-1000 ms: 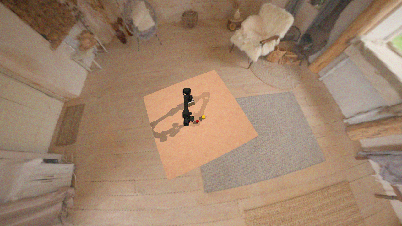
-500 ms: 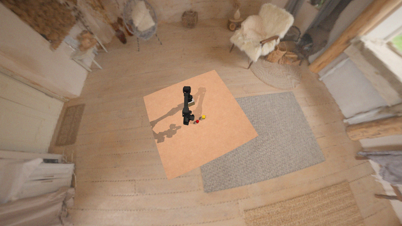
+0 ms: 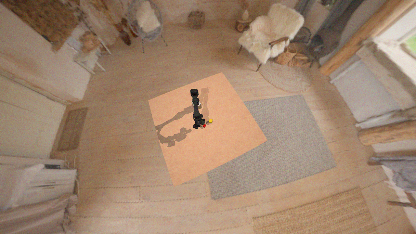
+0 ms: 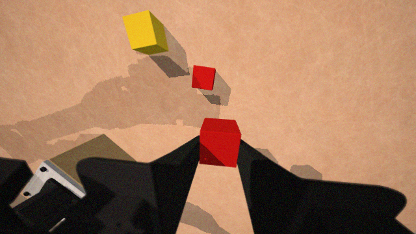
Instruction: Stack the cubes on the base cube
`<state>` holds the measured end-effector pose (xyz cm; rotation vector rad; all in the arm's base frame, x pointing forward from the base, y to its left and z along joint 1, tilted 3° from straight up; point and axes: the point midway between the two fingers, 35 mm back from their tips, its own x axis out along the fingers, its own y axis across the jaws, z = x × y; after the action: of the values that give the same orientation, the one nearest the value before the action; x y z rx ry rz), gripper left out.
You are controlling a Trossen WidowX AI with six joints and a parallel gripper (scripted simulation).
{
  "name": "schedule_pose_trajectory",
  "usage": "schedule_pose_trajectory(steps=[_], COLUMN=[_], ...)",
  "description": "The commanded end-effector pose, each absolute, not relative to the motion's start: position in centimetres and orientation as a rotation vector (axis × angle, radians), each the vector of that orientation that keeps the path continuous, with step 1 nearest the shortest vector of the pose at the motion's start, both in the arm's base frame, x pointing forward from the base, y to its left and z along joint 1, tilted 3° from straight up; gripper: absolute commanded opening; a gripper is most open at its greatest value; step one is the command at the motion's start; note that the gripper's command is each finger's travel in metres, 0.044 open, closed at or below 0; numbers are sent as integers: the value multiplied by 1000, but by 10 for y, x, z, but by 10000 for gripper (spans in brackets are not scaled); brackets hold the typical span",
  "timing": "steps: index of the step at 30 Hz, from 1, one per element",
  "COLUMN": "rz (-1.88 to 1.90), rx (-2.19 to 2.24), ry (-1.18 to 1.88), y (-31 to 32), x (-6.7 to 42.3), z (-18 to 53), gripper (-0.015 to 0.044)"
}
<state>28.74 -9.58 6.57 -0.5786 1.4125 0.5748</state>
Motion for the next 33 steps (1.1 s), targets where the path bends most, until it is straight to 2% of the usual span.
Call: schedule_pose_trajectory(steps=[1,33], rz=[534,277], rx=[-539,-247], ry=[1425,1476], y=[-82,19], x=[290,288], z=[63,48], gripper=[105,105])
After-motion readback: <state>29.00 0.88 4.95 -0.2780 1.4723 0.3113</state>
